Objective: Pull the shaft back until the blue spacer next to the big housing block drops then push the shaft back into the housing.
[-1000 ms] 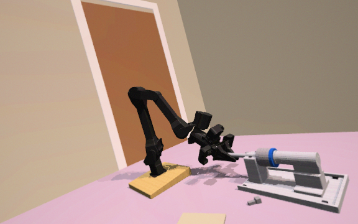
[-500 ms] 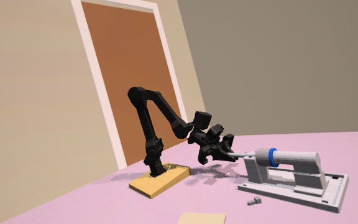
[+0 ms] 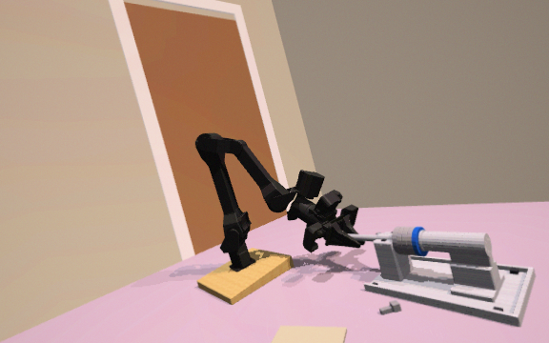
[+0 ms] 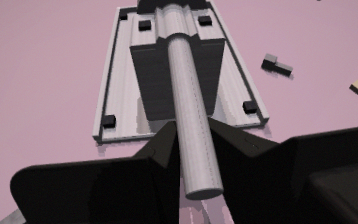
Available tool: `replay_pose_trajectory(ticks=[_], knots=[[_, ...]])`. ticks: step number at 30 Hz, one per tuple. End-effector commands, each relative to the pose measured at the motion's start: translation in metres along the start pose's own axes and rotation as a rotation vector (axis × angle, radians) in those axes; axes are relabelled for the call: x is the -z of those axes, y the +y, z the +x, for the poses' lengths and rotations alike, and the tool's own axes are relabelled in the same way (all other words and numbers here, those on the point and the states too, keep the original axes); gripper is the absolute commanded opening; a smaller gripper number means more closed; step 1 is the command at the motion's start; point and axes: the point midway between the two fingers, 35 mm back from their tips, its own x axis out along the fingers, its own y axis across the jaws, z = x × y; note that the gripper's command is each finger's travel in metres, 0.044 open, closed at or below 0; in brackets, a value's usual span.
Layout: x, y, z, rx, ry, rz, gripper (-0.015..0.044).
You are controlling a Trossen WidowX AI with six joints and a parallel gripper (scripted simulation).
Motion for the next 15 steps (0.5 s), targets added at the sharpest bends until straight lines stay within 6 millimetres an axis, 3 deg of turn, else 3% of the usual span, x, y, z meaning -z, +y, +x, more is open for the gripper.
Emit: replay_pose_trajectory(ticks=[1,15], knots=[[0.0003,-0.0006,-0.0006,0.003,-0.001,0.004,0.0000],[0.0012,-0.0006,-0.0020,0.003,0.000,0.004,0.0000]])
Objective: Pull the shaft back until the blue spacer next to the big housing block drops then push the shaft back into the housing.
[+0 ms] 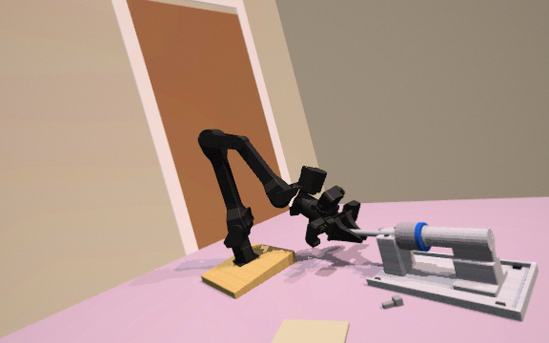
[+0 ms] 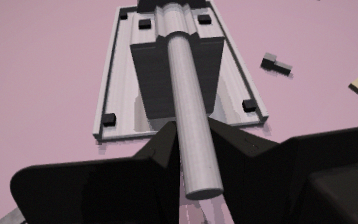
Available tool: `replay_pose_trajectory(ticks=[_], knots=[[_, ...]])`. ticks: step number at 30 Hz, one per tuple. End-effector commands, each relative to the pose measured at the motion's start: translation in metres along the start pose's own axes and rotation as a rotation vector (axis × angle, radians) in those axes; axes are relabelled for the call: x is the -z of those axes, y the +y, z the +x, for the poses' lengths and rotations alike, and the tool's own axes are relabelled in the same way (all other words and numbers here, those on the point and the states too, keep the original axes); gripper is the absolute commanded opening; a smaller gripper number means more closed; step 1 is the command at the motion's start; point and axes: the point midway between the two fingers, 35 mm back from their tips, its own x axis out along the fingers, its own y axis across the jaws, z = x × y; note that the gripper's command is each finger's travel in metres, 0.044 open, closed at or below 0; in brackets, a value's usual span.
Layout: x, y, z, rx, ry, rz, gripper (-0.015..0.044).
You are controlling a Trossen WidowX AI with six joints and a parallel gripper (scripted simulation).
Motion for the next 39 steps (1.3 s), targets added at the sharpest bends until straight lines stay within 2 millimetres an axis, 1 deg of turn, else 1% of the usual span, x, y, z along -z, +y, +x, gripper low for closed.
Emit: replay_pose_trajectory(ticks=[1,39], knots=[[0.0003,-0.0006,-0.0006,0.003,-0.001,0.004,0.0000],[0.0027,-0.0005,-0.0045,0.003,0.000,0.004,0.0000]])
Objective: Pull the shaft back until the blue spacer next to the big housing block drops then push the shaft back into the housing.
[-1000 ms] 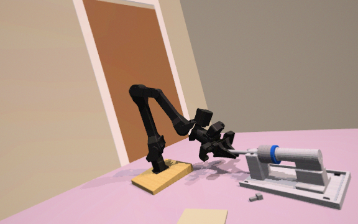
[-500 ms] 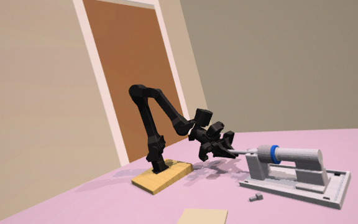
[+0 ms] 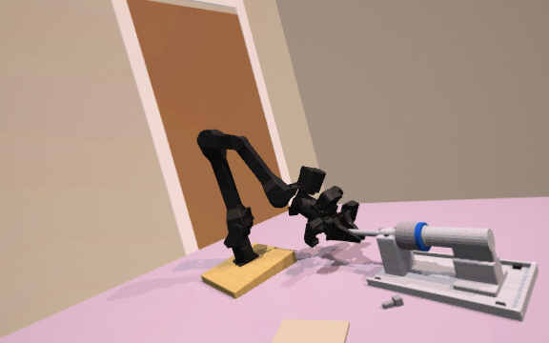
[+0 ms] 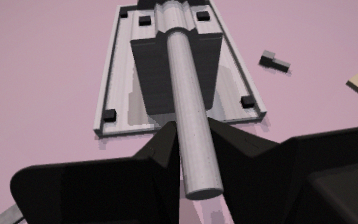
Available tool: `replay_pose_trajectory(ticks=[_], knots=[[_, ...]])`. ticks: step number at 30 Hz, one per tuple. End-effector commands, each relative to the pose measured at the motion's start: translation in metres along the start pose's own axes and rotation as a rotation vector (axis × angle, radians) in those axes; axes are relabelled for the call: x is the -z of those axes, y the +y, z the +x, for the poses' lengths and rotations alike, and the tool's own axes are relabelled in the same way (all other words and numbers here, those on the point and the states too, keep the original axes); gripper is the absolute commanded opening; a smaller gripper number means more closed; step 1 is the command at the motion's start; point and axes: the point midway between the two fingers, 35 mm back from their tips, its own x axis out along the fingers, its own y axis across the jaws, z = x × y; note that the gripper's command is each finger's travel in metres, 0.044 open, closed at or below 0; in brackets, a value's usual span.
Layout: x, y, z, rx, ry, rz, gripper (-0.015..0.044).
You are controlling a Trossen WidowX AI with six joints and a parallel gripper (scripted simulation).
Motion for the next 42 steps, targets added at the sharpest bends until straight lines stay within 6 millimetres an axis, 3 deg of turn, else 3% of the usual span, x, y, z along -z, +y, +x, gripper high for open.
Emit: replay_pose_trajectory(ticks=[1,42], knots=[[0.0003,-0.0006,-0.0006,0.003,-0.001,0.004,0.0000],[0.0029,-0.0005,-0.0048,0.003,0.000,0.004,0.0000]])
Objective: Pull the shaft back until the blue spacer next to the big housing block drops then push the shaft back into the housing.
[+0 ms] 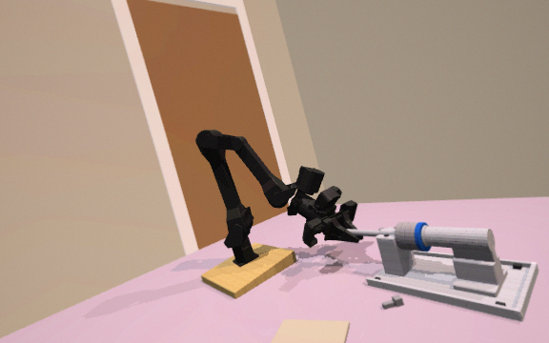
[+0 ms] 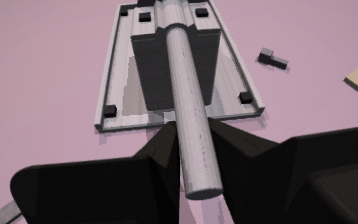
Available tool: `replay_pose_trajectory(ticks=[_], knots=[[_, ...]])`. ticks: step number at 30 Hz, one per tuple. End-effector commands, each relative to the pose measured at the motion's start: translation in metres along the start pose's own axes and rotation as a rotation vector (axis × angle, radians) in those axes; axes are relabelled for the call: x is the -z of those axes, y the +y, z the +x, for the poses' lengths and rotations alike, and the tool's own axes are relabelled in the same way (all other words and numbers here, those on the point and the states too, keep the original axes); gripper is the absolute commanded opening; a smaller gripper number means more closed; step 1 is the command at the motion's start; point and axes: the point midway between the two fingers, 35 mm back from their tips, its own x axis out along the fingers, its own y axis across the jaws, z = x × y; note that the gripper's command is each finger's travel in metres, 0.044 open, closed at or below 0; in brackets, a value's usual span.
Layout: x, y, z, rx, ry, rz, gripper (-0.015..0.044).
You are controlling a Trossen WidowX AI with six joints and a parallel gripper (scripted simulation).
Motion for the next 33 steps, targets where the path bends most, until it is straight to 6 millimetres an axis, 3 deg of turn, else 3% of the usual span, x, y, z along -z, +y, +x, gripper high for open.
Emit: replay_pose_trajectory(ticks=[1,33], knots=[[0.0003,-0.0006,-0.0006,0.003,-0.001,0.004,0.0000],[0.0023,-0.0005,-0.0038,0.003,0.000,0.004,0.0000]])
